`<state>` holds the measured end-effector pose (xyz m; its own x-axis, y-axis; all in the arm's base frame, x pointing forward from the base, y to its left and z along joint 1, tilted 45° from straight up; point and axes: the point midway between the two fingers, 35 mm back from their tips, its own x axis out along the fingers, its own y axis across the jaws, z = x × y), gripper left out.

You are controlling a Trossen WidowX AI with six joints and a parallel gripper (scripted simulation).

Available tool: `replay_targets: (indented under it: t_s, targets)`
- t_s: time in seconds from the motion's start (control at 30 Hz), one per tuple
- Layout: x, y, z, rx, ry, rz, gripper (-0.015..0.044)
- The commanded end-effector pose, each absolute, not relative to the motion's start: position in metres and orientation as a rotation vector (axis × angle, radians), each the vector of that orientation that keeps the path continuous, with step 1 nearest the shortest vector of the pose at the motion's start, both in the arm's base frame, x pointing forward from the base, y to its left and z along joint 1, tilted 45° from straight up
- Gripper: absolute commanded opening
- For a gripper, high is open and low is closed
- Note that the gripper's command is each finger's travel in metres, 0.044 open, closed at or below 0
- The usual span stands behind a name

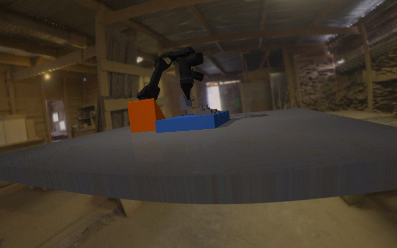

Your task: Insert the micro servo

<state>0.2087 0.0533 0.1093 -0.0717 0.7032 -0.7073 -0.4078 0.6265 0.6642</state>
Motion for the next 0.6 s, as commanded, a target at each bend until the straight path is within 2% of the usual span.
replay_targets:
  t_s: [0.0, 0.37, 0.57]
  targets:
    - [0.208, 0.051, 0.111, 0.269, 1.355, 0.931, 0.0]
    - [0.239, 0.055, 0.112, 0.268, 1.353, 0.931, 0.0]
    - [0.24, 0.052, 0.109, 0.268, 1.353, 0.93, 0.0]
